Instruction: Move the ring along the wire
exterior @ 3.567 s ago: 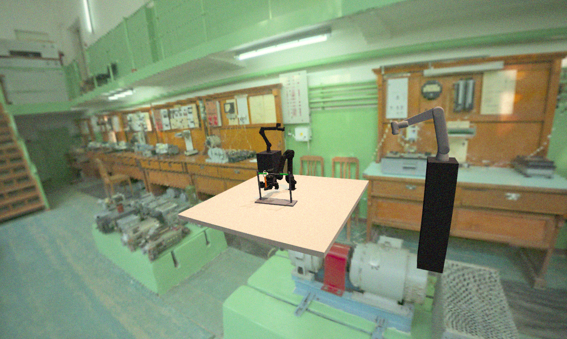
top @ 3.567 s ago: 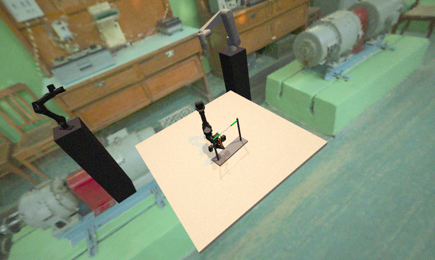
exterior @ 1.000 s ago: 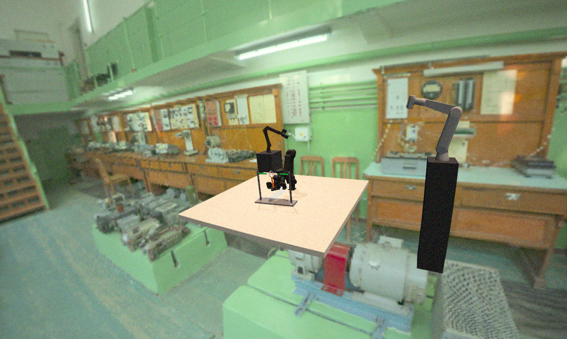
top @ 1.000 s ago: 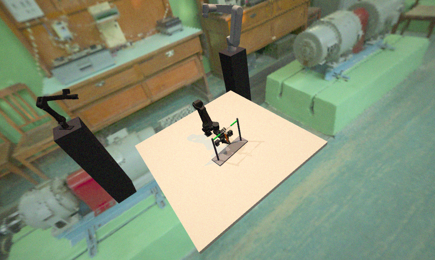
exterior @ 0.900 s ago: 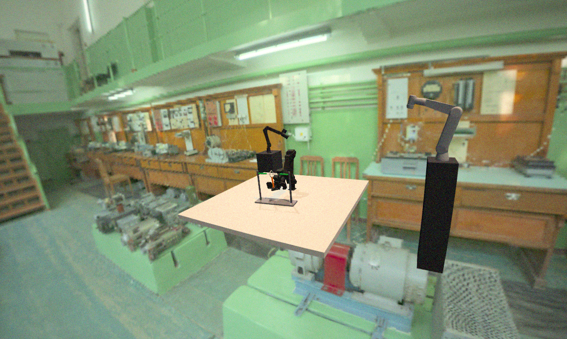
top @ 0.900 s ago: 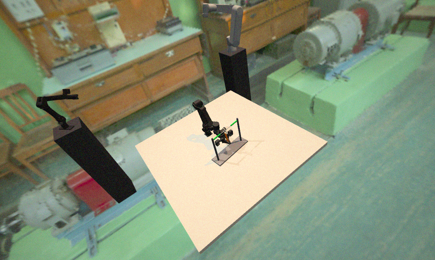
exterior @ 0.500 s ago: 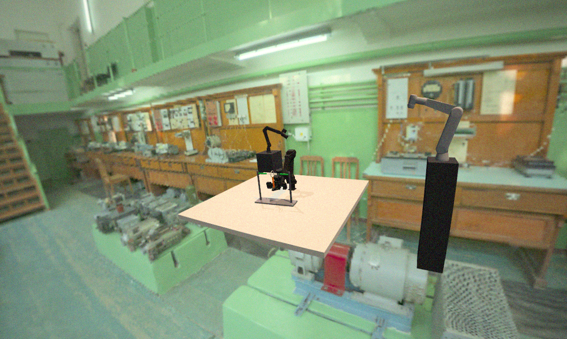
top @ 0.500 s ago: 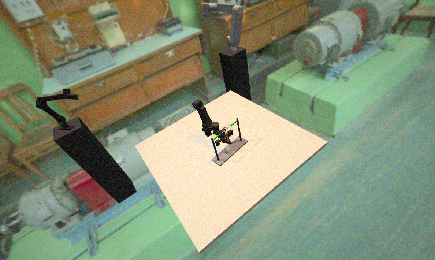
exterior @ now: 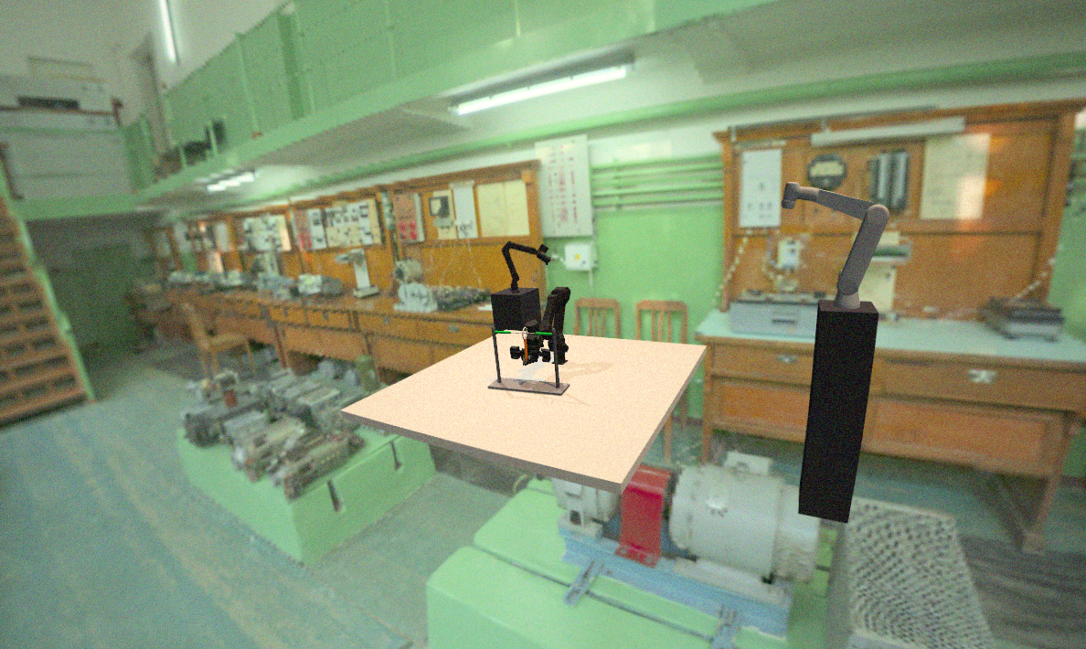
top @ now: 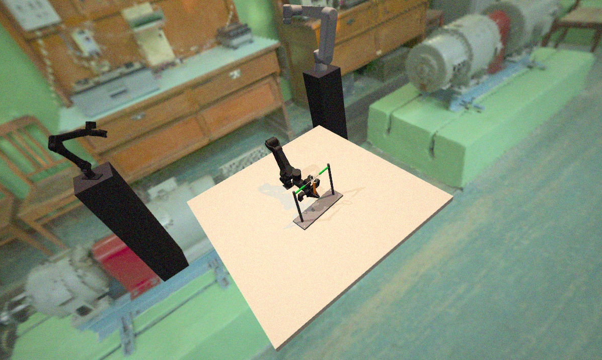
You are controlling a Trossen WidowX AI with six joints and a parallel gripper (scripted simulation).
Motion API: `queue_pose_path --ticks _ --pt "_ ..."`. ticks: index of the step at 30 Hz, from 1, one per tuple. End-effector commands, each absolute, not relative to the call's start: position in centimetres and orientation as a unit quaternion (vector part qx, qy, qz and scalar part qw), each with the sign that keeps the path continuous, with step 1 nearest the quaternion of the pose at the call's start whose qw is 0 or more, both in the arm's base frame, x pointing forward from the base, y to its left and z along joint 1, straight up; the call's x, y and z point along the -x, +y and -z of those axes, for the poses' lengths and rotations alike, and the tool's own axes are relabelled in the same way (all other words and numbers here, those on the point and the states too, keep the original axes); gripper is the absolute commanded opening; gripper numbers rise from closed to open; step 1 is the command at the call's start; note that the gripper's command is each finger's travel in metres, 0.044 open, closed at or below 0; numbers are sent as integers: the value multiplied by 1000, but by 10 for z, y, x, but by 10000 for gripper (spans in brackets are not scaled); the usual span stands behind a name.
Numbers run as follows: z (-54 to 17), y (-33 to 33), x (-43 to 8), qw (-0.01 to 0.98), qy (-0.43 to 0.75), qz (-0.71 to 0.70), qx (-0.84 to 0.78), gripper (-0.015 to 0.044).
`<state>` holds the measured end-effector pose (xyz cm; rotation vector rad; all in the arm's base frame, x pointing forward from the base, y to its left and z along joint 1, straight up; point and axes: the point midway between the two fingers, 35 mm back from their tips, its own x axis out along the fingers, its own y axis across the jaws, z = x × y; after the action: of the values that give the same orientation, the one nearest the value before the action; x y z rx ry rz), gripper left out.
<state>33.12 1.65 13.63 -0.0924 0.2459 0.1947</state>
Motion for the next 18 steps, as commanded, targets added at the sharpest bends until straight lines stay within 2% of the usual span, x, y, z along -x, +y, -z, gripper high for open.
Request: queue_pose_path --ticks 1,18 --pt "-138 20 -329 986 120 -106 55 -150" --pt "-136 42 -325 989 122 -78 26 -150"
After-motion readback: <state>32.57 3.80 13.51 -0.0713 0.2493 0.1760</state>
